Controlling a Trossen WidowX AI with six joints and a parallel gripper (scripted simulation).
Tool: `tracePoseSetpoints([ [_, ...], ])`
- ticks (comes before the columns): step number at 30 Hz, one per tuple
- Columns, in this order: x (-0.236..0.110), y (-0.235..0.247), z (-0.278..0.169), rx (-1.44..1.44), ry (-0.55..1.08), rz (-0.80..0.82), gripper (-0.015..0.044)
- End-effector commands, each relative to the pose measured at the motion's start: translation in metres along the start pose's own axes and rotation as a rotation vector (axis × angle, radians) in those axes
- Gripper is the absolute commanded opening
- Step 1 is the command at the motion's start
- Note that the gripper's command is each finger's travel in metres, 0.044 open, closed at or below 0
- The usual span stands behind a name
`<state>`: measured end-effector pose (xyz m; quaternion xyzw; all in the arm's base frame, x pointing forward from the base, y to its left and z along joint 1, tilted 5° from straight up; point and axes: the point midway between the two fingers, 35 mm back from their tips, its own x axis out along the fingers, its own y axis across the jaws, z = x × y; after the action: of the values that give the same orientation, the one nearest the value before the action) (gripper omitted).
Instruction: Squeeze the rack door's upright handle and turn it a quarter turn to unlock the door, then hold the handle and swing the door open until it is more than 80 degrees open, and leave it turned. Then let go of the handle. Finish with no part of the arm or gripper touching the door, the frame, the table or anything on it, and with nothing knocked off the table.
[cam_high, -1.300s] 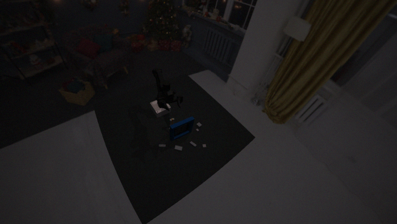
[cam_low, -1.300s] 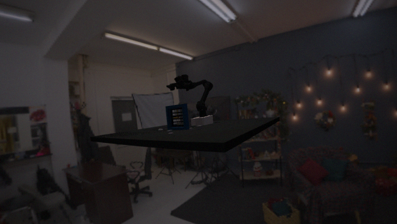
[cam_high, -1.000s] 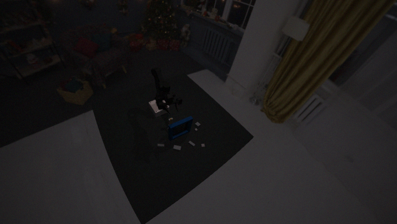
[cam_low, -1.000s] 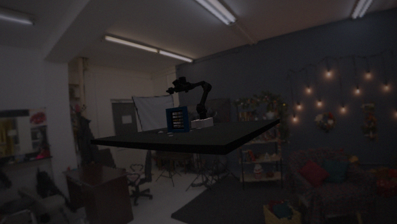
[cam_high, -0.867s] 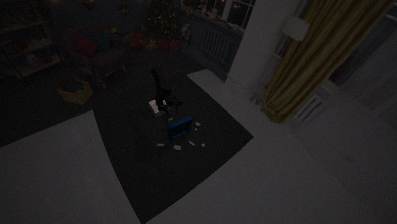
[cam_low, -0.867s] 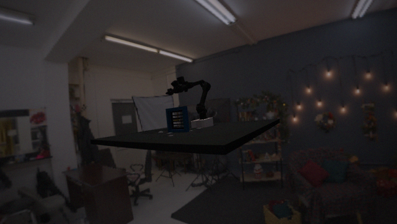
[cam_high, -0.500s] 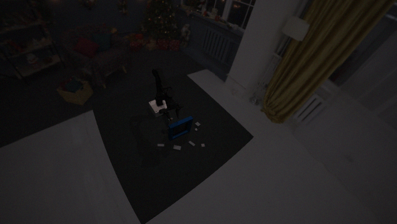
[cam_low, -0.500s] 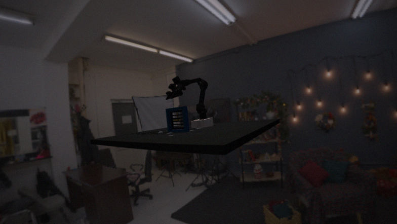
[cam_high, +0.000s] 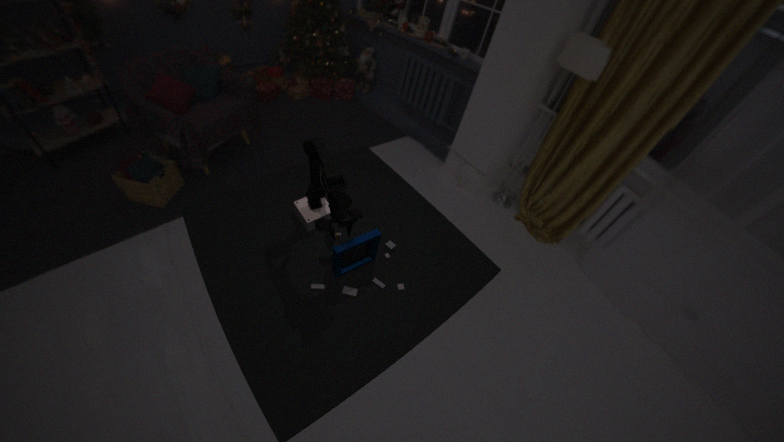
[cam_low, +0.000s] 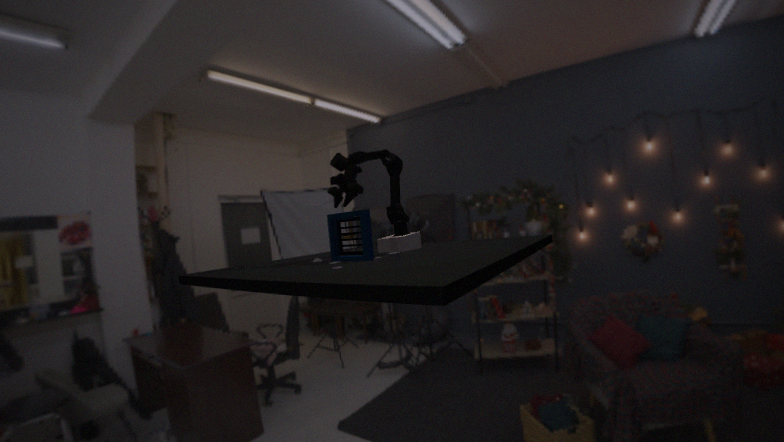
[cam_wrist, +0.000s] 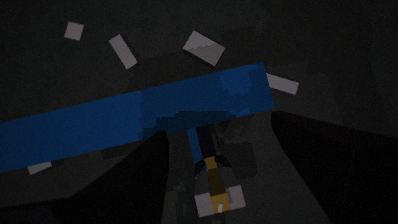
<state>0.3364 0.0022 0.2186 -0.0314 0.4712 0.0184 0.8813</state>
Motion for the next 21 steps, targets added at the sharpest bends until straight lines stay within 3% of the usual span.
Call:
tracePoseSetpoints([
  [1,0.002,0.001,-0.009,-0.018,0.101,0.002,0.0293],
  [13,-0.005,0.005,-0.042,-0.058,0.465,0.028,0.0293],
  [21,-0.002,0.005,-0.045,-0.061,0.485,0.029,0.0293],
])
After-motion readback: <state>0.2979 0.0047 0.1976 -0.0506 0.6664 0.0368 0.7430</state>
